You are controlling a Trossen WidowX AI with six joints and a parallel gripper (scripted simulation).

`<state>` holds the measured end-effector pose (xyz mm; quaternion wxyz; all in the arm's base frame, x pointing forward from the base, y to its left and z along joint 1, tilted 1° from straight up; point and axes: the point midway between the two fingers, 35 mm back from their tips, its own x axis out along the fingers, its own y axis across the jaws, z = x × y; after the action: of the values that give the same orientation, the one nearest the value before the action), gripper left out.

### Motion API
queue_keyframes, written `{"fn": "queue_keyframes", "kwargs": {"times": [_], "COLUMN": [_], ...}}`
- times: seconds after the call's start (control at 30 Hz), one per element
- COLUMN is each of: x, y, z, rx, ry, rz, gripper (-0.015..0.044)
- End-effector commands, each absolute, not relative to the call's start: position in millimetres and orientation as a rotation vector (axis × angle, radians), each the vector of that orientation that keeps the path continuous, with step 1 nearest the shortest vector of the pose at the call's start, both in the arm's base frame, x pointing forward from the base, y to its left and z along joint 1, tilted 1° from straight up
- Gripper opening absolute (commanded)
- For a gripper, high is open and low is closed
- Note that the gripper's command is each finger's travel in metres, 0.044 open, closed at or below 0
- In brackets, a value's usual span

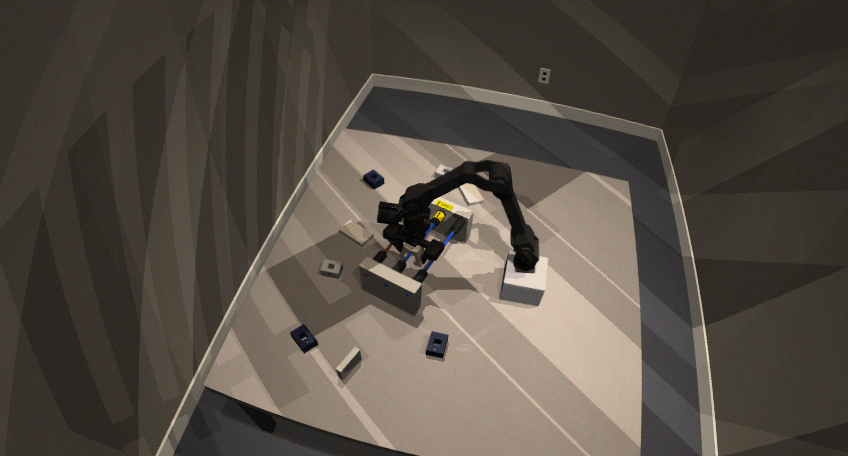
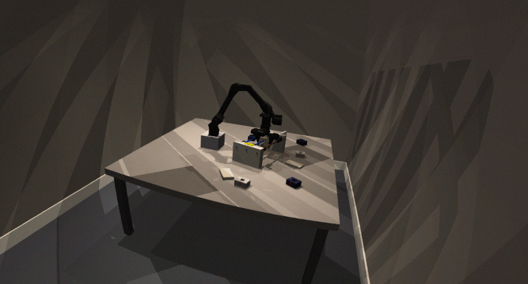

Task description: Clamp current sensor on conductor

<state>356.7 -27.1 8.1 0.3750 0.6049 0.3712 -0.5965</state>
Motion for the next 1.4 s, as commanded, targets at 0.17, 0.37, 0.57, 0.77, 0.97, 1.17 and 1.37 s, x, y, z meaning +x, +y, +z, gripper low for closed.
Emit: {"fn": "queue_keyframes", "kwargs": {"times": [0.17,0.37,0.57,0.77,0.97,1.17,1.37], "x": [357,357,357,357,357,357,357], "y": [-27,-27,-27,-27,-27,-27,-27], "z": [9,9,9,11,19,26,26], "rx": [1.550,1.550,1.550,1.548,1.549,1.549,1.549], "ry": [0.948,0.948,0.948,0.950,0.949,0.949,0.949], "rz": [-1.524,-1.524,-1.524,-1.527,-1.530,-1.532,-1.532], "gripper": [0.0000,0.0000,0.0000,0.0000,0.0000,0.0000,0.0000]}}
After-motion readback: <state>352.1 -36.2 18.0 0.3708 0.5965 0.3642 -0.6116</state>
